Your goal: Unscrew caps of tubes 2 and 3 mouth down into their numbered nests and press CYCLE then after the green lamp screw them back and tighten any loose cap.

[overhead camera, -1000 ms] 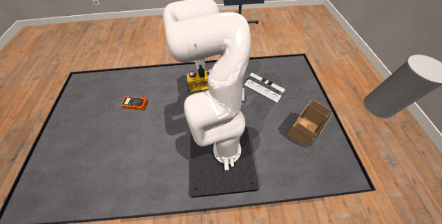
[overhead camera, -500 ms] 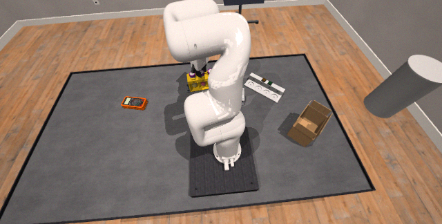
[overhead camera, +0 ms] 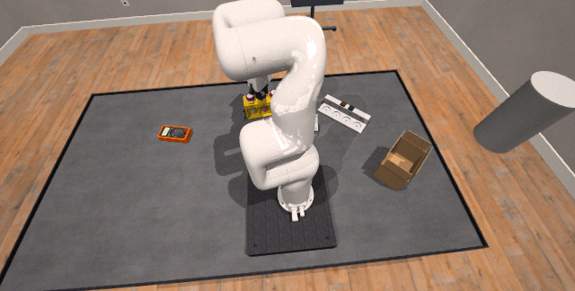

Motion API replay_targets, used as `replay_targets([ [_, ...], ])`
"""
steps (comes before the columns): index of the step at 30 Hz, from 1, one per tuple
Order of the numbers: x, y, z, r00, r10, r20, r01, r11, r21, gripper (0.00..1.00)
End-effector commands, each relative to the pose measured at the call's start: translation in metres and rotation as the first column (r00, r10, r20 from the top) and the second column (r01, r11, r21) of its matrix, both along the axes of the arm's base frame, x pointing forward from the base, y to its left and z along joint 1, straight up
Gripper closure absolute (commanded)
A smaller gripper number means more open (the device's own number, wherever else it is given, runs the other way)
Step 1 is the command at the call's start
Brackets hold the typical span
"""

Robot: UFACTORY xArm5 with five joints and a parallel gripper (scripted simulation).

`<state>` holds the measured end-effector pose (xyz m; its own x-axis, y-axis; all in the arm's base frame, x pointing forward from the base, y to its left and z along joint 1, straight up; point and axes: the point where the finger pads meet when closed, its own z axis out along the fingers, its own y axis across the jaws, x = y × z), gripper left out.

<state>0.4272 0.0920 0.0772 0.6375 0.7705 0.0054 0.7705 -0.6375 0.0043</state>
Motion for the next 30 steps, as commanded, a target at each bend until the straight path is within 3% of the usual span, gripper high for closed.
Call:
replay_targets([
  [1, 0.0013, 0.0003, 0.0014, 1.000, 0.000, 0.003, 0.000, 1.000, 0.005, 1.00],
  [3, 0.0013, 0.0003, 0.0014, 1.000, 0.000, 0.003, 0.000, 1.000, 0.005, 1.00],
  [9, 0.0013, 0.0003, 0.0016, 0.955, 0.295, 0.004, -0.295, 0.955, 0.002, 1.00],
  [13, 0.0013, 0.0003, 0.0017, 0.878, 0.479, 0.005, -0.479, 0.878, 0.000, 1.00],
  [18, 0.0013, 0.0003, 0.0018, 0.732, 0.682, 0.005, -0.682, 0.732, -0.003, 1.00],
  [20, 0.0013, 0.0003, 0.0018, 0.732, 0.682, 0.005, -0.682, 0.732, -0.003, 1.00],
  [30, 0.0013, 0.0003, 0.0021, 0.315, 0.949, 0.003, -0.949, 0.315, -0.008, 1.00],
])
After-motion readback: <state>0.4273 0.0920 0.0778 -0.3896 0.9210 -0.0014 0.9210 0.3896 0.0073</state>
